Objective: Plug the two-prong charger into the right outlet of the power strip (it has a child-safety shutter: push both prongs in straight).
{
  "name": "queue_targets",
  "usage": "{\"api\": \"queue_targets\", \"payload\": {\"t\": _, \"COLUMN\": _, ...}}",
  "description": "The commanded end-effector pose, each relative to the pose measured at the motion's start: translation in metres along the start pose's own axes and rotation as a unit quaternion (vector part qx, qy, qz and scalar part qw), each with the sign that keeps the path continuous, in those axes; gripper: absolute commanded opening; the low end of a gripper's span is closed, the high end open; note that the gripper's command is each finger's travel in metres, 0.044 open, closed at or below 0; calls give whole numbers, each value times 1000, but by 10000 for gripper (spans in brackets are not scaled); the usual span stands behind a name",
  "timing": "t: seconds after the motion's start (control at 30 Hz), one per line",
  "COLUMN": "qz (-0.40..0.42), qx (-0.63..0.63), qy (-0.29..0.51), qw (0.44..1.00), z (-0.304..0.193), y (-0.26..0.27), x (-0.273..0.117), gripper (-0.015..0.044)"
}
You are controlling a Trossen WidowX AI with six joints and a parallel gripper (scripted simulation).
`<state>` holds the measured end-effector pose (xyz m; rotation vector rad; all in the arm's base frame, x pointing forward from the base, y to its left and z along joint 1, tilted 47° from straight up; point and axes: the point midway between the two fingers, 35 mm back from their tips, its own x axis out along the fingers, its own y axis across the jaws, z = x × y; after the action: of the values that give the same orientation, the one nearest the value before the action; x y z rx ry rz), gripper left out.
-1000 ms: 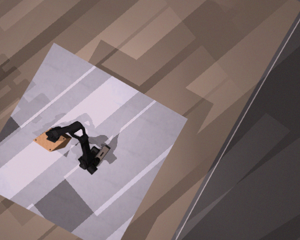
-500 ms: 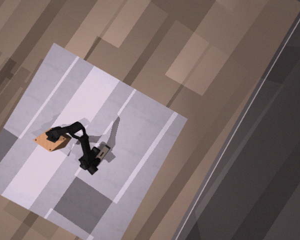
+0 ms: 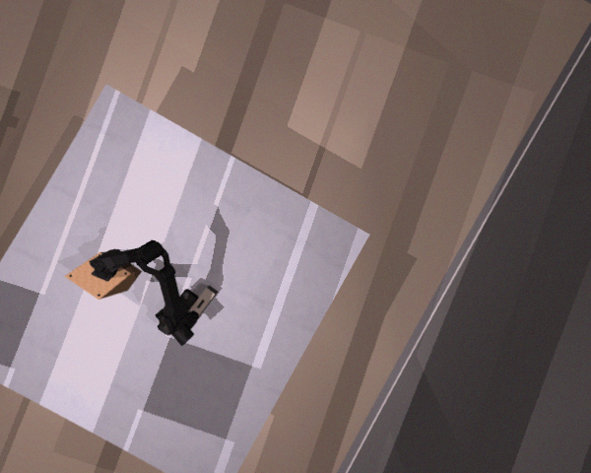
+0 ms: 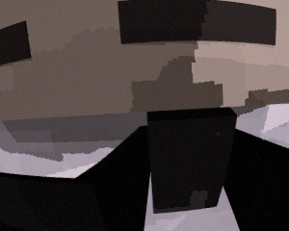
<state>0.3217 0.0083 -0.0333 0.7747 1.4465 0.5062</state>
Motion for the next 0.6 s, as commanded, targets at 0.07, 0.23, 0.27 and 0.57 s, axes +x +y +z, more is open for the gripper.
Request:
{"api": "queue_targets", "payload": {"t": 0.07, "qz": 0, "qx": 0, "qy": -3, "qw": 1000, "z": 5, "y": 0, "x": -1, "gripper": 0}}
{"api": "queue_targets", "payload": {"t": 0.23, "qz": 0, "qx": 0, "qy": -3, "qw": 1000, "z": 7, "y": 0, "x": -1, "gripper": 0}}
{"api": "queue_targets", "payload": {"t": 0.27, "qz": 0, "qx": 0, "qy": -3, "qw": 1000, "z": 7, "y": 0, "x": -1, "gripper": 0}}
{"api": "queue_targets", "payload": {"t": 0.57, "qz": 0, "qx": 0, "qy": -3, "qw": 1000, "z": 11, "y": 0, "x": -1, "gripper": 0}}
